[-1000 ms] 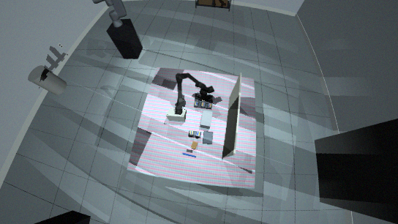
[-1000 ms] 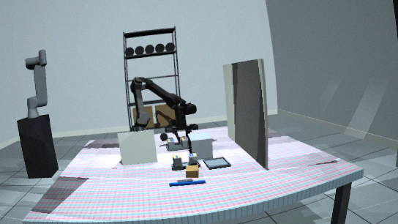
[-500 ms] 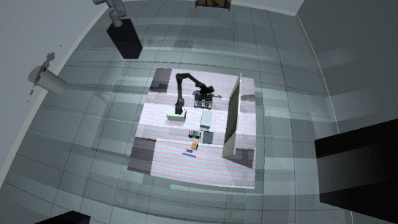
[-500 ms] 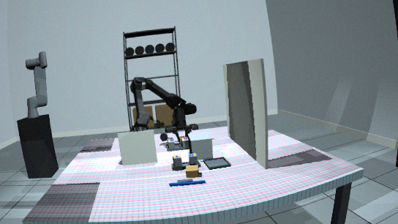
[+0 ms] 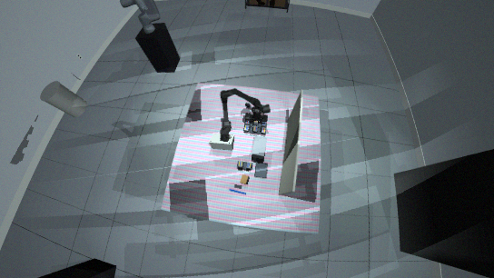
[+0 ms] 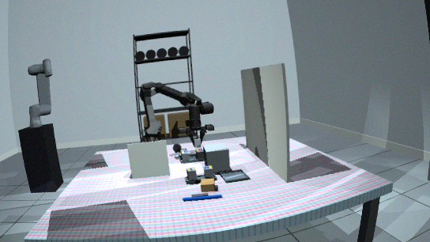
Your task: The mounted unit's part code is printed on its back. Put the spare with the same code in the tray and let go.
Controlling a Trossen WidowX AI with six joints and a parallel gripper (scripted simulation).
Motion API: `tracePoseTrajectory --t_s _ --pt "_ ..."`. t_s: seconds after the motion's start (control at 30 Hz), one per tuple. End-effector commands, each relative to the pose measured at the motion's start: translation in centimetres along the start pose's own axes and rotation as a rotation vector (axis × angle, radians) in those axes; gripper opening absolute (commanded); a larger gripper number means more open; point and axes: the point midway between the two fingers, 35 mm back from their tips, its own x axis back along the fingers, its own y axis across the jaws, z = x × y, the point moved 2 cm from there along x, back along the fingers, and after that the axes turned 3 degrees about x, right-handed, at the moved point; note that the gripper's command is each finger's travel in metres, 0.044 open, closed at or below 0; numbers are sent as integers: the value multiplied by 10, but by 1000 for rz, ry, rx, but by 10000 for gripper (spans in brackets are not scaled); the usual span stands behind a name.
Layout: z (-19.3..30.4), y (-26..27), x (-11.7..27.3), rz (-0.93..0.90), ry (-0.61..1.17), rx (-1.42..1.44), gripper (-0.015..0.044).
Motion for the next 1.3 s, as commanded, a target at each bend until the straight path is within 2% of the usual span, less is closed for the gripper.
tracePoseTrajectory --t_s 0.0,0.23,0.67,0.8,1.27 --pt "-3 2 23 9 -7 8 0" --pt "-1 1 27 10 -3 3 0" --pt "-4 3 92 7 -2 6 0" --pt "-3 3 99 8 -3 5 0" --pt "66 -48 106 45 38 -142 0"
